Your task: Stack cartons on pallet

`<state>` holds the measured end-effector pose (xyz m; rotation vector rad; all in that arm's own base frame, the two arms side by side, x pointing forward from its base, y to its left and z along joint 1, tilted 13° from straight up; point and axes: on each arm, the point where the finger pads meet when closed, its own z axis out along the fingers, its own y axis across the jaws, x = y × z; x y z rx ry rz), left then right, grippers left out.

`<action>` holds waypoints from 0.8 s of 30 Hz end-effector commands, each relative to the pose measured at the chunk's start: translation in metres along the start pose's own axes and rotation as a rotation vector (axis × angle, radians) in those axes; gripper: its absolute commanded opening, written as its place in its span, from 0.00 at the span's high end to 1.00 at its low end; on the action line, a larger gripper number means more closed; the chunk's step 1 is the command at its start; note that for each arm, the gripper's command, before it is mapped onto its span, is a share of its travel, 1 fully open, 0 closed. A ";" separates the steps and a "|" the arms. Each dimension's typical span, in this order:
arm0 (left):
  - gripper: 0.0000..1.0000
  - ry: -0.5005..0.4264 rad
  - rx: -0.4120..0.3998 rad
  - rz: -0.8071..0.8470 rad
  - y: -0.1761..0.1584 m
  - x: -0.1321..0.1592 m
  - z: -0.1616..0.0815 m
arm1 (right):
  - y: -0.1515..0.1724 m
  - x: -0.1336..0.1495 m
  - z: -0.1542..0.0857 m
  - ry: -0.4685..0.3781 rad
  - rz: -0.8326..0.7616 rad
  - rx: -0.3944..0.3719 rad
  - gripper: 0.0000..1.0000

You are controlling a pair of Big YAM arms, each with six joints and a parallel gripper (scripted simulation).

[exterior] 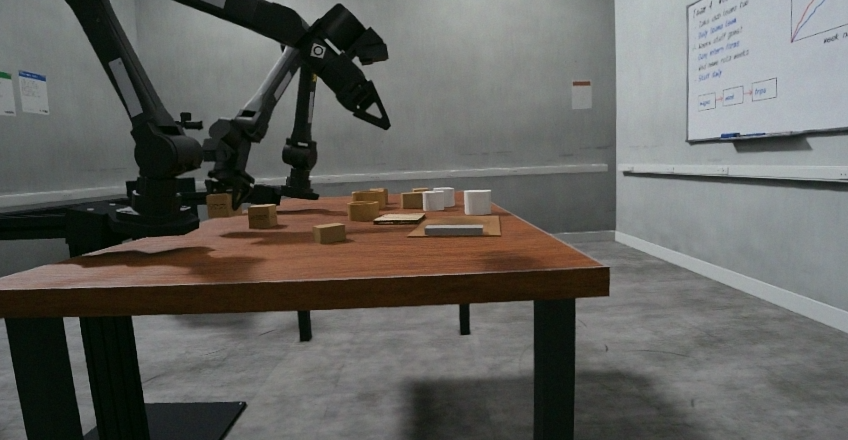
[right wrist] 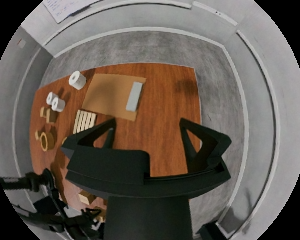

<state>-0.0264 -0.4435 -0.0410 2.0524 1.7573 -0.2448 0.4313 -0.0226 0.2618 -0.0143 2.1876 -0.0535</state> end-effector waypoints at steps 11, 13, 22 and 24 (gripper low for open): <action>0.45 -0.042 -0.008 -0.032 0.002 -0.037 -0.003 | -0.007 -0.046 -0.009 -0.084 -0.011 0.016 0.00; 0.45 -0.045 -0.013 -0.044 0.011 -0.048 -0.011 | -0.003 -0.030 -0.008 -0.055 -0.015 0.006 0.00; 0.45 -0.017 -0.006 -0.027 0.004 -0.039 0.001 | -0.003 -0.030 -0.008 -0.055 -0.015 0.006 0.00; 0.45 -0.029 -0.006 -0.029 0.005 -0.042 -0.002 | -0.003 -0.030 -0.008 -0.055 -0.015 0.006 0.00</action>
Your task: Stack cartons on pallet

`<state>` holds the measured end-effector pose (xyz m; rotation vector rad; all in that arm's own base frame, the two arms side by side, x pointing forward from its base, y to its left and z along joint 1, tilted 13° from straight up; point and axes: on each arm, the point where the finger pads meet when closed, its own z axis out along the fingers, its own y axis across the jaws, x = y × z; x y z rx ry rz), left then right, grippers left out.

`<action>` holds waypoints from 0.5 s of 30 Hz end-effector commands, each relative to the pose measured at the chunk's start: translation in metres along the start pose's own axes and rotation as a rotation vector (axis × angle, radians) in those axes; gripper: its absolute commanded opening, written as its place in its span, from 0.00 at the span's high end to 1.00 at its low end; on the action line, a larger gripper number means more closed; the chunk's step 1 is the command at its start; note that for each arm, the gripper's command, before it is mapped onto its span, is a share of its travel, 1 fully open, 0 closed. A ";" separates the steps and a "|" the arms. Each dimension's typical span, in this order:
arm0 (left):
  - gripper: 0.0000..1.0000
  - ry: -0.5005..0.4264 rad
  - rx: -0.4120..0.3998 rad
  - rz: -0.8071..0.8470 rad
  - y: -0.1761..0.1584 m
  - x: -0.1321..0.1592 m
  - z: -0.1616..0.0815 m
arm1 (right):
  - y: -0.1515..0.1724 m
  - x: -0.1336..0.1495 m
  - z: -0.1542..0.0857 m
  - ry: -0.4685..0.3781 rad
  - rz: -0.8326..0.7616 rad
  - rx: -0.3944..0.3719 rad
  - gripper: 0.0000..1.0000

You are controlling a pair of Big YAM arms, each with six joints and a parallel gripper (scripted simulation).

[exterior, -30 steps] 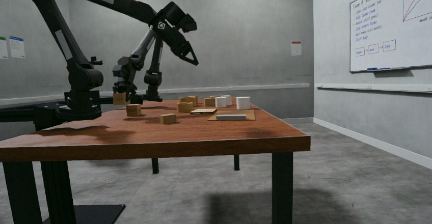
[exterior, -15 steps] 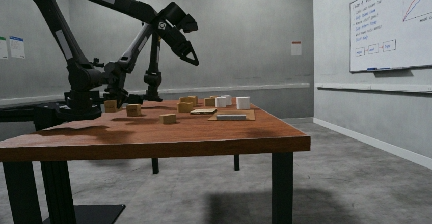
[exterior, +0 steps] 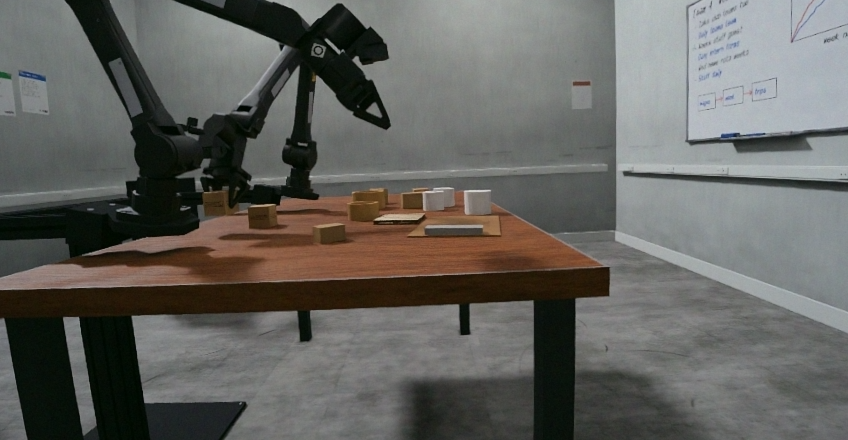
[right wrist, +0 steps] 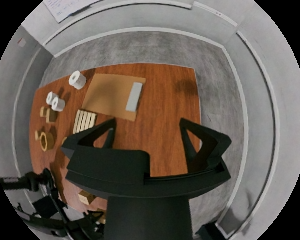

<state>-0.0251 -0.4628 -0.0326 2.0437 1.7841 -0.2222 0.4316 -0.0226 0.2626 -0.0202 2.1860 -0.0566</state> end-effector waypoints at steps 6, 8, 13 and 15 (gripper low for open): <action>0.45 -0.013 -0.002 -0.019 0.004 0.007 0.014 | -0.003 -0.029 -0.008 -0.054 -0.009 0.006 0.00; 0.45 -0.015 0.002 -0.004 0.000 0.010 0.017 | -0.003 -0.029 -0.008 -0.054 -0.009 0.006 0.00; 0.45 -0.039 -0.002 -0.011 0.005 0.007 0.017 | -0.003 -0.029 -0.008 -0.054 -0.009 0.006 0.00; 0.45 -0.036 -0.002 -0.010 0.005 0.010 0.018 | -0.003 -0.029 -0.008 -0.054 -0.009 0.006 0.00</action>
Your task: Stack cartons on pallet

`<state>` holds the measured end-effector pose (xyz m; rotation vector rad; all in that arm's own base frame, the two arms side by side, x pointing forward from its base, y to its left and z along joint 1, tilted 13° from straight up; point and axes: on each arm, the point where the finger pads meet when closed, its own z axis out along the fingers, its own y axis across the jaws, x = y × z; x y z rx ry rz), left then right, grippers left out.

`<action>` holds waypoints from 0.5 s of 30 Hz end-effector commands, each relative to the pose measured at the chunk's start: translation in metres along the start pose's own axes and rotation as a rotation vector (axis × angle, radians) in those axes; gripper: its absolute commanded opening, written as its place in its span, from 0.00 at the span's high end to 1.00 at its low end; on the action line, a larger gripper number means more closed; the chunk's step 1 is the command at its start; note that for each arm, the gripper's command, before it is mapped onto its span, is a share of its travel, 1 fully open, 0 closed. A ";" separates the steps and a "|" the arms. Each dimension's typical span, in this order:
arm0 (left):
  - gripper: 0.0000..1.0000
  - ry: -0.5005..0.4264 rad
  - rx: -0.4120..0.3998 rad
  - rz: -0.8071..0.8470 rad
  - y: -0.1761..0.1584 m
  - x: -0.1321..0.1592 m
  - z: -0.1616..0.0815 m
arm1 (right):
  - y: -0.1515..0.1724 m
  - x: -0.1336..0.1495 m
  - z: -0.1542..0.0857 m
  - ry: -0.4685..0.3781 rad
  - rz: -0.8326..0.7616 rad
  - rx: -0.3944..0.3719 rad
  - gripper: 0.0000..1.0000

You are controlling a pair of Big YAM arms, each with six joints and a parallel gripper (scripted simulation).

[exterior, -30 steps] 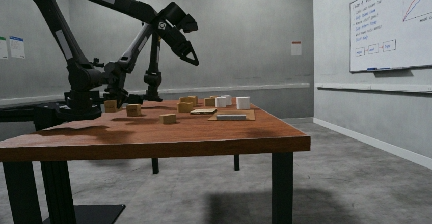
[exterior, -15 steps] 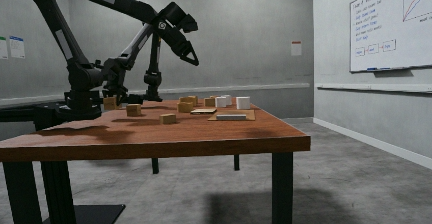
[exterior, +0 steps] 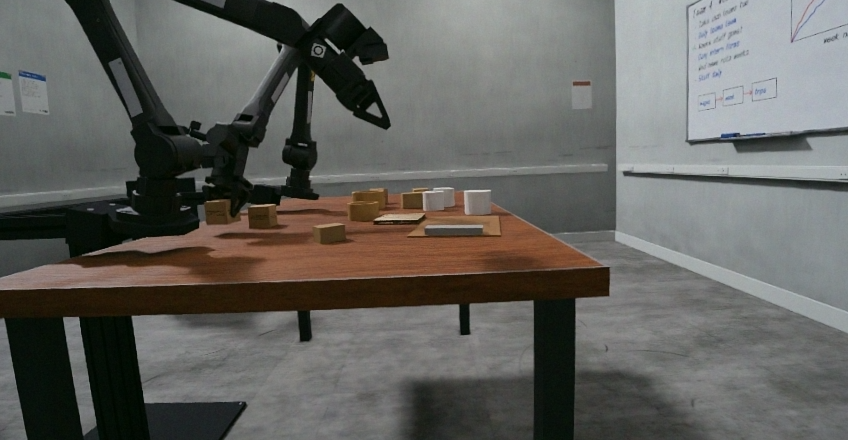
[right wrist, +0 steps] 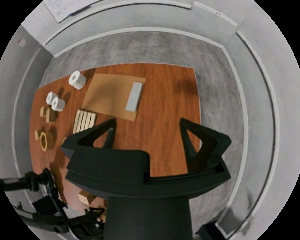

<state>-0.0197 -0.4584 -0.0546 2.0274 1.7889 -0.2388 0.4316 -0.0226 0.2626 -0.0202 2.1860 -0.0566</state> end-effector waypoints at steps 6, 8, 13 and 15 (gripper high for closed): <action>0.45 -0.014 0.000 0.007 0.002 0.008 0.006 | -0.003 -0.029 -0.008 -0.054 -0.009 0.006 0.00; 0.45 -0.024 -0.003 0.000 0.005 0.002 0.011 | -0.003 -0.029 -0.008 -0.054 -0.009 0.006 0.00; 0.45 -0.037 0.002 0.009 0.000 0.003 0.008 | -0.003 -0.029 -0.008 -0.054 -0.009 0.006 0.00; 0.45 -0.041 0.001 0.008 0.001 0.002 0.009 | -0.003 -0.029 -0.008 -0.054 -0.009 0.006 0.00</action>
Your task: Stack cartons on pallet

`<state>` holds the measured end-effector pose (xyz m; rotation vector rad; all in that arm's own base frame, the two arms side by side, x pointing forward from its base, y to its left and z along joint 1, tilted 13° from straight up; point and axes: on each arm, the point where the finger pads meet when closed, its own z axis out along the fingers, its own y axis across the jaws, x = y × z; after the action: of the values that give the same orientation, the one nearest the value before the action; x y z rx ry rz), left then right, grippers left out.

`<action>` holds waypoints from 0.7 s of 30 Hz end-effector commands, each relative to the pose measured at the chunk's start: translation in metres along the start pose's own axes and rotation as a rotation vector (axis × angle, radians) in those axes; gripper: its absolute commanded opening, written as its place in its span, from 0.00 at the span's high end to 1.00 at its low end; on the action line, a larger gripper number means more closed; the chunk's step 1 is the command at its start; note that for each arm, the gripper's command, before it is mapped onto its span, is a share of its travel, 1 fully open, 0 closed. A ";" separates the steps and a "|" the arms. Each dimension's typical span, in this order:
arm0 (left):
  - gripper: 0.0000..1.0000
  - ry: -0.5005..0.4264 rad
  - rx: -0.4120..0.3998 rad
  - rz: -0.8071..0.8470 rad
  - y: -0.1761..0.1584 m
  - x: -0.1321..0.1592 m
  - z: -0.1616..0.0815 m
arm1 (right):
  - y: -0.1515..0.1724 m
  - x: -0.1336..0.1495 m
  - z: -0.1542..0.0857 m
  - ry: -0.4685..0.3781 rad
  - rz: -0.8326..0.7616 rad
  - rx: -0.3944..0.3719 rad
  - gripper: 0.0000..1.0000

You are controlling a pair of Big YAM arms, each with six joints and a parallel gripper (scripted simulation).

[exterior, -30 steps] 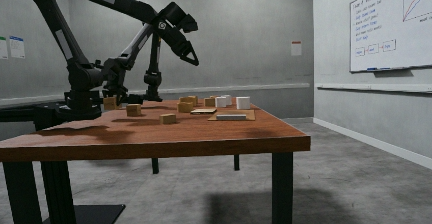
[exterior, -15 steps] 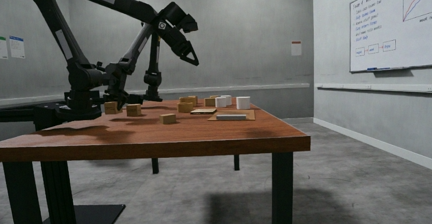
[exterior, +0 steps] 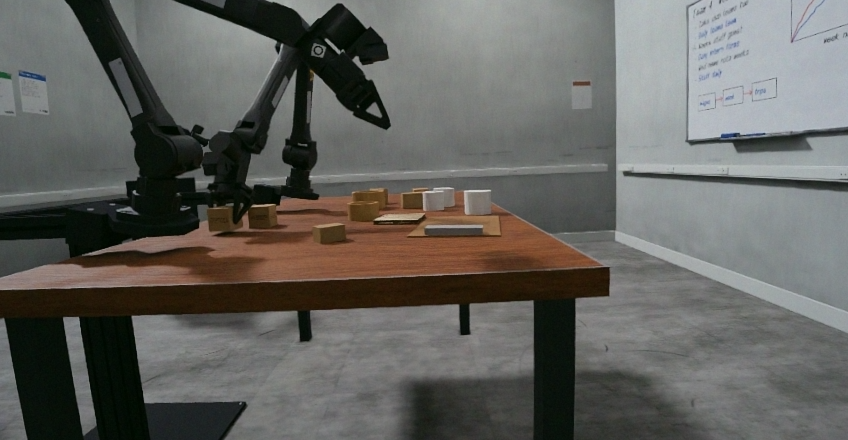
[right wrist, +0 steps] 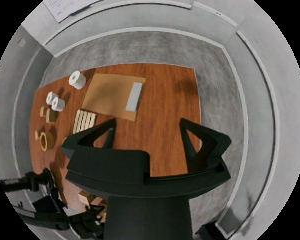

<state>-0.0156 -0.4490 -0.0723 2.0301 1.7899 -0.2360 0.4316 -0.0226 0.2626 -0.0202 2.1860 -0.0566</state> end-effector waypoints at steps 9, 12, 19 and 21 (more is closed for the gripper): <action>0.45 -0.025 -0.001 0.004 0.003 -0.006 0.006 | -0.003 -0.029 -0.008 -0.054 -0.009 0.006 0.00; 0.45 -0.043 -0.001 0.003 0.003 -0.012 0.001 | -0.003 -0.029 -0.008 -0.054 -0.009 0.006 0.00; 0.45 -0.035 -0.002 0.003 0.003 -0.007 0.005 | -0.003 -0.029 -0.008 -0.054 -0.009 0.006 0.00; 0.45 -0.043 -0.001 0.004 0.003 -0.010 0.004 | -0.003 -0.029 -0.008 -0.054 -0.009 0.006 0.00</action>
<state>-0.0142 -0.4504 -0.0785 2.0262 1.7854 -0.2430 0.4316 -0.0226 0.2626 -0.0202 2.1860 -0.0566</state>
